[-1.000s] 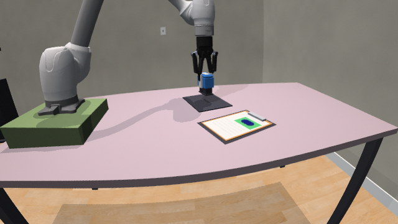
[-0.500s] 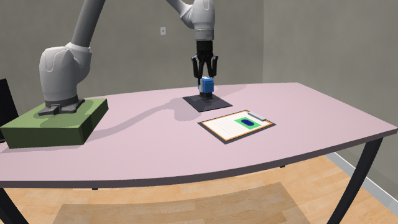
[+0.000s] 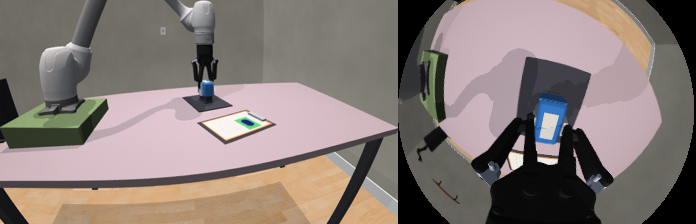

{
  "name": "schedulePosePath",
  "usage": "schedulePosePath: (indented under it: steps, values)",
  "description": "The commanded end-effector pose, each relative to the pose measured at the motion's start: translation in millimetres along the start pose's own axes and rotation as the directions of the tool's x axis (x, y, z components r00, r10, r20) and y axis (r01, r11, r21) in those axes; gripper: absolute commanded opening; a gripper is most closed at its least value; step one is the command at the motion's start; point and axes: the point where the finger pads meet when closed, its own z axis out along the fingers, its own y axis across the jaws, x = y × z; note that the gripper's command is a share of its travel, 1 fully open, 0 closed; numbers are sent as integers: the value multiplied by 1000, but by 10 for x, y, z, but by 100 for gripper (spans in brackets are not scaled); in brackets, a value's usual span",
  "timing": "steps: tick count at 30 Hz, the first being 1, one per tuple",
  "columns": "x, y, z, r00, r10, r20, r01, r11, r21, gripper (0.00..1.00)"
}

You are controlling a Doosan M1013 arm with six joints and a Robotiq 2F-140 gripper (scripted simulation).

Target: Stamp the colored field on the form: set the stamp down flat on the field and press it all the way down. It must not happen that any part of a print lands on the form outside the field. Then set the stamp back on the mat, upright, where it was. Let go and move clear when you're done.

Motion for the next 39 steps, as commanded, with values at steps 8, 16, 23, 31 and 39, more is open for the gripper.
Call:
schedulePosePath:
  steps: [8,16,23,31,39]
  values:
    - [0,0,-1,1000,0,0,0,1000,0,51]
    - [0,0,-1,1000,0,0,0,1000,0,51]
    - [0,0,-1,1000,0,0,0,1000,0,51]
    - [0,0,-1,1000,0,0,0,1000,0,51]
    - [0,0,-1,1000,0,0,0,1000,0,51]
